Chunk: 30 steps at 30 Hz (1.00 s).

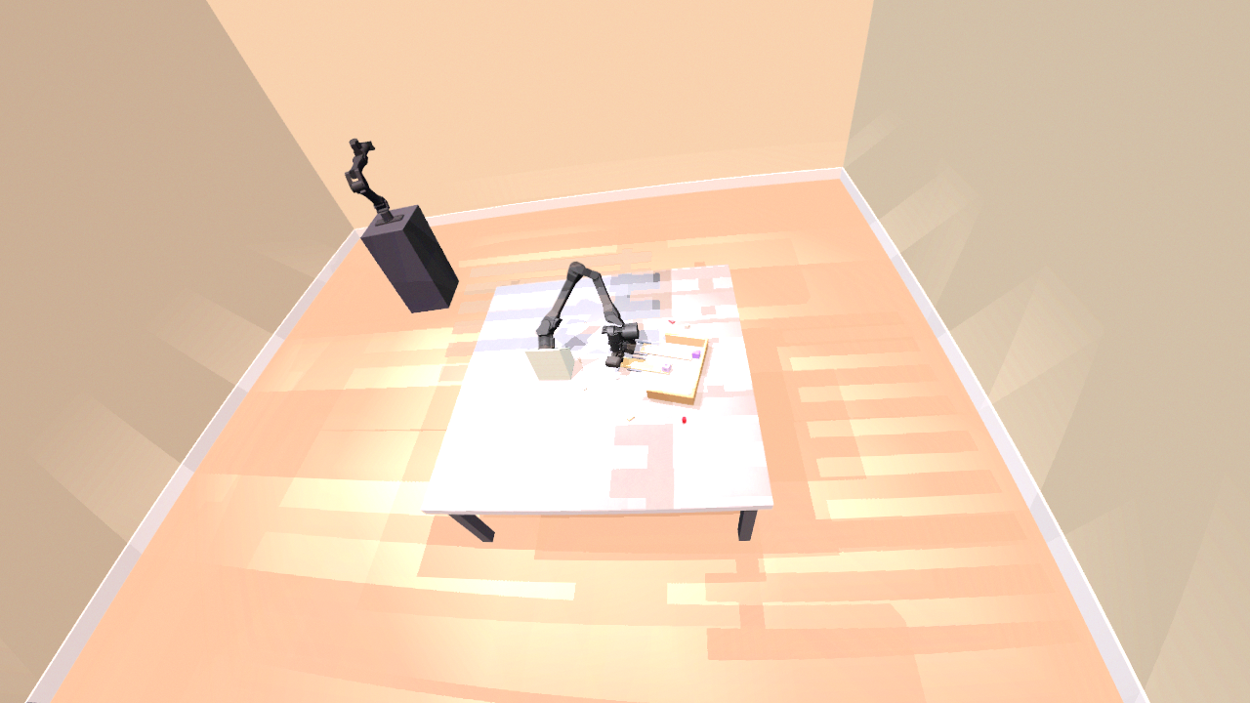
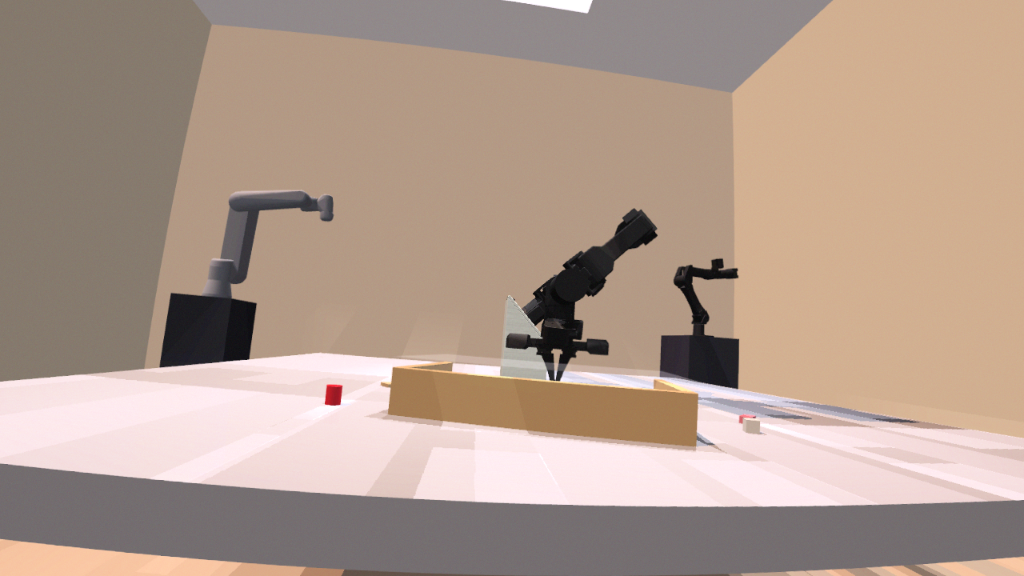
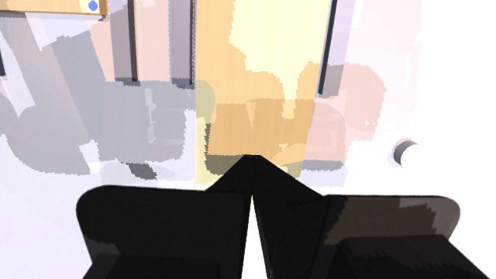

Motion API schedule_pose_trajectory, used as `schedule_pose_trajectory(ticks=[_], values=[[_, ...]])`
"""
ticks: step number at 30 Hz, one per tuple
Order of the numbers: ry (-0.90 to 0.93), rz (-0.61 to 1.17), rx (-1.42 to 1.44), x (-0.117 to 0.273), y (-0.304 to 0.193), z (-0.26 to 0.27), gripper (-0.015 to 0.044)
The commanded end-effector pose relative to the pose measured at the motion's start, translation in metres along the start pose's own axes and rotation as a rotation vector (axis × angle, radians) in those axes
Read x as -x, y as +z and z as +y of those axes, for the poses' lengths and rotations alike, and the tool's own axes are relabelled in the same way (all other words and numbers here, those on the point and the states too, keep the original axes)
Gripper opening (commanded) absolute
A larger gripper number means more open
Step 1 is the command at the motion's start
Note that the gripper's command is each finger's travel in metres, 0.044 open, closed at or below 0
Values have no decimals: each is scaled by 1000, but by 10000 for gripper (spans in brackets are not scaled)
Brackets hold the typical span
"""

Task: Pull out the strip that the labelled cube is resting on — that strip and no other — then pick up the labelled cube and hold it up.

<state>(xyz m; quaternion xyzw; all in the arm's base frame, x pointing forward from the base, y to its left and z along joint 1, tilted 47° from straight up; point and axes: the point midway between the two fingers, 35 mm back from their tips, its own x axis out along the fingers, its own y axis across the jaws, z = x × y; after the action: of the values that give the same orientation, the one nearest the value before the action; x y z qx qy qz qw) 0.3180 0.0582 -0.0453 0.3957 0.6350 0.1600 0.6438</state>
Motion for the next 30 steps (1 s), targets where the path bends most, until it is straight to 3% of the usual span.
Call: schedule_pose_trajectory(ticks=[1,30], values=[[1,20,-12,-4,-13,-1,0],[1,21,-14,-3,-56,-1,0]])
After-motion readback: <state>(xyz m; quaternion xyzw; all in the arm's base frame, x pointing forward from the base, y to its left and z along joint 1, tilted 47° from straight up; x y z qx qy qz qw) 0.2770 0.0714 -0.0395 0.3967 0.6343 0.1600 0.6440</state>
